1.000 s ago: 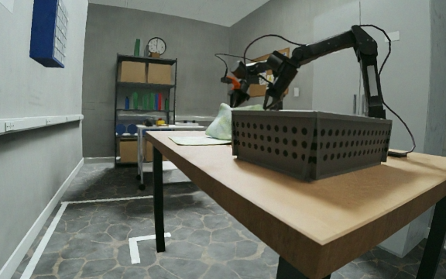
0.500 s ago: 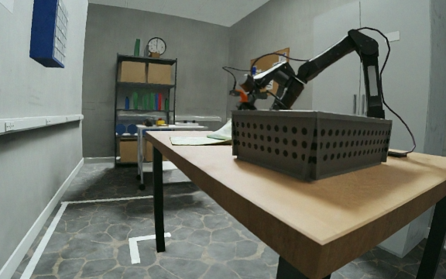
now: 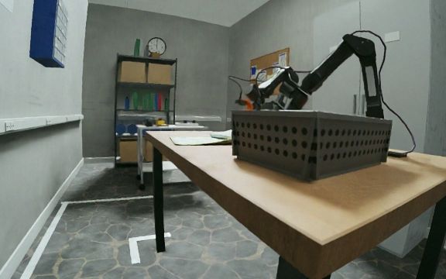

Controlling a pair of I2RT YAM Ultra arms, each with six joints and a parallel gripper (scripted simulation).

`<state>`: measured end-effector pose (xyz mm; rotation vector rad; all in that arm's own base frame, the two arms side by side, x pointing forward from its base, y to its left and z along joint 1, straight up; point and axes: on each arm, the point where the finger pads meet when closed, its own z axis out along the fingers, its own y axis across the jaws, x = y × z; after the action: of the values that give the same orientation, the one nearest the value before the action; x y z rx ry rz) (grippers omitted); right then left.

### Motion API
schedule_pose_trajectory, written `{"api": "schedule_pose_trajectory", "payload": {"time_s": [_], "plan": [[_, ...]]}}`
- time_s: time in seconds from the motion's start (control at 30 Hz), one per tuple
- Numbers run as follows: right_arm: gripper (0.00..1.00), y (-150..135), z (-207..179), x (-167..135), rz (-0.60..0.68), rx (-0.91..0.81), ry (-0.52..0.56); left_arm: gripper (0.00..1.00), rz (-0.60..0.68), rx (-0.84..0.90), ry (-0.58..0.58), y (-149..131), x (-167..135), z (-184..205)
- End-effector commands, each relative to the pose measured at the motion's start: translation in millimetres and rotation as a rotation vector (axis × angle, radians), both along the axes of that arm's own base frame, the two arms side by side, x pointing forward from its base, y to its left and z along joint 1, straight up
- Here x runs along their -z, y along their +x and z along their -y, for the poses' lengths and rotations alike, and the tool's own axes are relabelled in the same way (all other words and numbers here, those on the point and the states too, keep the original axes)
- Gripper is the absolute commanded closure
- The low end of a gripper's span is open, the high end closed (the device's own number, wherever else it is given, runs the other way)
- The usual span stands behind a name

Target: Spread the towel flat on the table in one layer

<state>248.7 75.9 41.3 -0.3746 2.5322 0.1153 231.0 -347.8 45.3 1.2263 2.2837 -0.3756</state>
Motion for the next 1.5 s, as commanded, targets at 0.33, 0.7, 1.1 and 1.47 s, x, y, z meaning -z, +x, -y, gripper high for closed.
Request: {"api": "schedule_pose_trajectory", "payload": {"time_s": [0.33,0.7,1.1,1.47], "plan": [[1.00,-15,10,16,0.044,0.016,0.008,1.00,0.001,0.054,-0.003,-23,29,9],[1.00,-20,10,21,0.033,0.013,0.008,1.00,0.001,0.063,-0.003,-27,36,10],[1.00,-12,4,7,0.059,-0.004,0.014,1.00,0.015,0.058,-0.025,-19,19,16],[1.00,7,-9,-15,0.025,-0.027,0.003,1.00,0.032,-0.017,-0.046,9,-25,4]]}}
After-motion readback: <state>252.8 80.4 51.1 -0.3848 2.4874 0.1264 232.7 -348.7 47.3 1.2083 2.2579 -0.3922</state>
